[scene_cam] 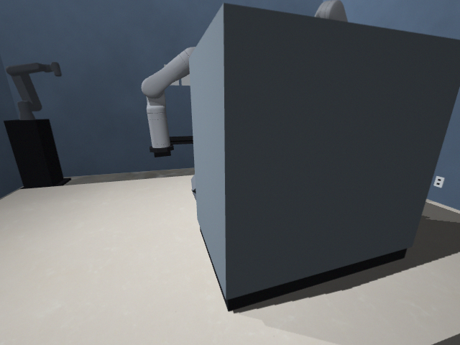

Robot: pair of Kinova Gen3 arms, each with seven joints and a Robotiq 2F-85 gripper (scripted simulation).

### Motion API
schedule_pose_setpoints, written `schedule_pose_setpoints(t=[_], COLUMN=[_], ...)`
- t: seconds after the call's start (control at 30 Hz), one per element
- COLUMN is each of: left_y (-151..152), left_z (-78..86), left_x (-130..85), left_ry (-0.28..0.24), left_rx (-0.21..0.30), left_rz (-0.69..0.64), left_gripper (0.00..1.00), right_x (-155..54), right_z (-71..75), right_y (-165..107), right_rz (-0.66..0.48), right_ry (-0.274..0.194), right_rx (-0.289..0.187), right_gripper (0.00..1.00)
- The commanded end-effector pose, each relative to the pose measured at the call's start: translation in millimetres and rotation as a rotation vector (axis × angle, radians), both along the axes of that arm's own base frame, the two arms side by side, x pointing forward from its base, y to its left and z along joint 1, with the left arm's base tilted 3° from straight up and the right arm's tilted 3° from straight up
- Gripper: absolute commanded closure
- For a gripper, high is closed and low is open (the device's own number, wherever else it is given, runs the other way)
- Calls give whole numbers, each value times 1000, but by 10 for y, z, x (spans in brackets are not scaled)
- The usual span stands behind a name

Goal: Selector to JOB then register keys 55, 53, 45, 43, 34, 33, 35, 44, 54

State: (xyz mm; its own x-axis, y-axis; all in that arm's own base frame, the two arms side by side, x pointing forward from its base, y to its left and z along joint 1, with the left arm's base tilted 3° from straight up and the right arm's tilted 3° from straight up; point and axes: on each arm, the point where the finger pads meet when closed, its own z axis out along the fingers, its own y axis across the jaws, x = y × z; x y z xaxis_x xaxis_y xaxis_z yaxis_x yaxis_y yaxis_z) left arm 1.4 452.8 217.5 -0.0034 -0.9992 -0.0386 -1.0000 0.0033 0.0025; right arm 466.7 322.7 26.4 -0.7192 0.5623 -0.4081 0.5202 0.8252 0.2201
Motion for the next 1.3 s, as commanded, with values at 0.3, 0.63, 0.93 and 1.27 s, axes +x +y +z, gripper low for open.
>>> schedule_pose_setpoints(t=[0.3, 0.63, 0.93, 1.27], left_y=[3, 3, 3, 3], left_z=[7, 7, 7, 7], left_x=[-1, -1, -1, -1], left_ry=[0, 0, 0, 0], left_rx=[2, 2, 2, 2], left_rz=[0, 0, 0, 0], left_gripper=[2, 2, 2, 2], right_x=[8, 9, 10, 11], right_z=[4, 0, -4, -6], right_y=[163, 267, 364, 425], right_rz=[674, 1099, 1496, 1744], right_ry=[36, 59, 80, 93], right_rx=[-335, -557, -765, -895], right_gripper=[903, 903, 903, 903])
